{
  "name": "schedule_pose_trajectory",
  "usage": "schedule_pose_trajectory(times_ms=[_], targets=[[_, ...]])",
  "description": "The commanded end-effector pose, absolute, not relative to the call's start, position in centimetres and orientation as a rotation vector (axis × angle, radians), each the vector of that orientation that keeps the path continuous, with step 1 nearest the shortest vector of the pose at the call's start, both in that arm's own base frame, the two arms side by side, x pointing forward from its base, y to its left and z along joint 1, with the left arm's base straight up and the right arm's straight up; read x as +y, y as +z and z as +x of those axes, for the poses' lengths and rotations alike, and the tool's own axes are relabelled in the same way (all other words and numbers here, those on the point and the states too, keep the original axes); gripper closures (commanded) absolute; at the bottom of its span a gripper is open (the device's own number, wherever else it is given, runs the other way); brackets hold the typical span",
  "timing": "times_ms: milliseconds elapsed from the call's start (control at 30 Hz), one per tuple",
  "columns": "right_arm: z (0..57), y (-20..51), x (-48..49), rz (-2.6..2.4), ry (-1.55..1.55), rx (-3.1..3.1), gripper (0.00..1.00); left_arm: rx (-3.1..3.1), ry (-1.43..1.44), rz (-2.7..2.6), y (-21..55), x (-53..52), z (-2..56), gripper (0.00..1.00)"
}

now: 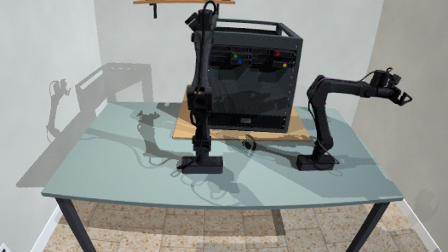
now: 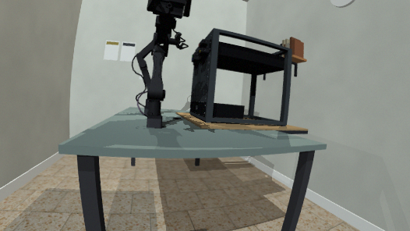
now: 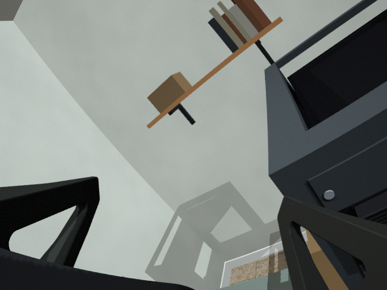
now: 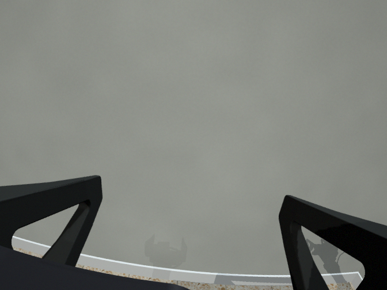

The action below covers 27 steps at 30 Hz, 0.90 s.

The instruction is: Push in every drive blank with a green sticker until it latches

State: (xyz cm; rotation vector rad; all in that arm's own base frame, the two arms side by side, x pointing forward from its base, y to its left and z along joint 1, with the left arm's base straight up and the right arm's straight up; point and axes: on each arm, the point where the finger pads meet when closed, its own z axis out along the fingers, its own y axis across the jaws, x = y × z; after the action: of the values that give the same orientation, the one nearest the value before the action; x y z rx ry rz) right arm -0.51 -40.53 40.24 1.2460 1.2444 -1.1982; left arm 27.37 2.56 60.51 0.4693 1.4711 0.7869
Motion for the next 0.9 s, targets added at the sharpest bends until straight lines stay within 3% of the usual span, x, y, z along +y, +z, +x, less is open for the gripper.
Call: schedule_pose_trajectory(times_ms=[0, 867], targets=[[-0.19, 41.59, -39.79, 1.215, -1.215, 1.206, 0.00, 1.431, 0.791, 0.450, 61.48, 2.49, 26.21, 0.00], [-0.19, 41.59, -39.79, 1.215, -1.215, 1.206, 0.00, 1.419, 0.790, 0.446, 61.82, 2.45, 25.85, 0.00]])
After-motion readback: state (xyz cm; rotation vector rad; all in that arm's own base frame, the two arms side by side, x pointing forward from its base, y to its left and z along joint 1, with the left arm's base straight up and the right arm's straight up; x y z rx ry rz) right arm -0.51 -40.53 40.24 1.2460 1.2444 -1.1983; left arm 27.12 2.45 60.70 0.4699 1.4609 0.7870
